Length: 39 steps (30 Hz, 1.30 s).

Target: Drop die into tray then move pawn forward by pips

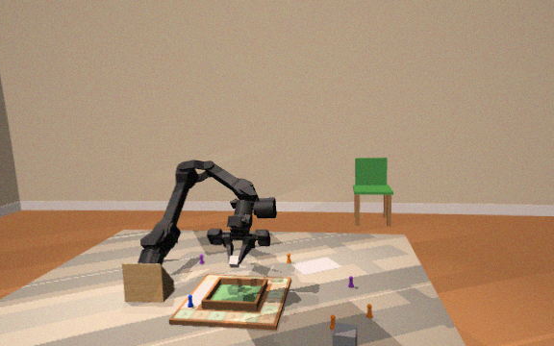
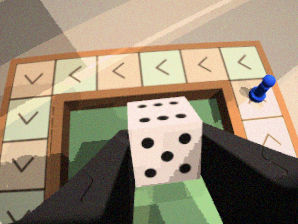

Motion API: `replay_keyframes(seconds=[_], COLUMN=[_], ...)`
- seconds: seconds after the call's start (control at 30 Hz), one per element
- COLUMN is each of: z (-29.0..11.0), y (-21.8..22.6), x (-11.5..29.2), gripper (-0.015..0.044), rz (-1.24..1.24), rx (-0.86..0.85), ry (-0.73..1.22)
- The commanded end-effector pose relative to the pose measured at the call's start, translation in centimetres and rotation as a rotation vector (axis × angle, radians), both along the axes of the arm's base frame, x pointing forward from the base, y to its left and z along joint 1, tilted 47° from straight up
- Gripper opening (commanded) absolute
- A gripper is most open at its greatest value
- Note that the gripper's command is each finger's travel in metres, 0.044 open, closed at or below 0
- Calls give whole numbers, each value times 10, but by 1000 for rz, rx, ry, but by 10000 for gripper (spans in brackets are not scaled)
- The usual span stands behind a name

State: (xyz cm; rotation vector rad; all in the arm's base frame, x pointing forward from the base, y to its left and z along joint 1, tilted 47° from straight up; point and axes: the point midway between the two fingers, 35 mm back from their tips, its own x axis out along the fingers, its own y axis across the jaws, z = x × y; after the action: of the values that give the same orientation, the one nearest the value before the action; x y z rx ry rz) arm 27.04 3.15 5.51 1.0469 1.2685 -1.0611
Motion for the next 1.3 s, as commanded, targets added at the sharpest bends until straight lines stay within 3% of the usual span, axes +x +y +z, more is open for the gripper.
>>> replay_keyframes(seconds=[0.0, 0.33, 0.6, 0.73, 0.9, 0.97, 1.17, 1.27], z=[2, 1, 1, 26, 26, 13, -14, -15], y=[-1, 0, 0, -27, -29, -26, -17, -18], x=[1, 0, 0, 6, 5, 2, 2, 5], gripper=[0, 0, 210, 315, 440, 440, 440, 440], rz=[-4, 0, 0, -4, 0, 26, 21, 7], rx=[-5, 0, 0, -6, 8, 132, 754, 826], ry=[-4, -1, -1, -3, 7, 83, 181, 166])
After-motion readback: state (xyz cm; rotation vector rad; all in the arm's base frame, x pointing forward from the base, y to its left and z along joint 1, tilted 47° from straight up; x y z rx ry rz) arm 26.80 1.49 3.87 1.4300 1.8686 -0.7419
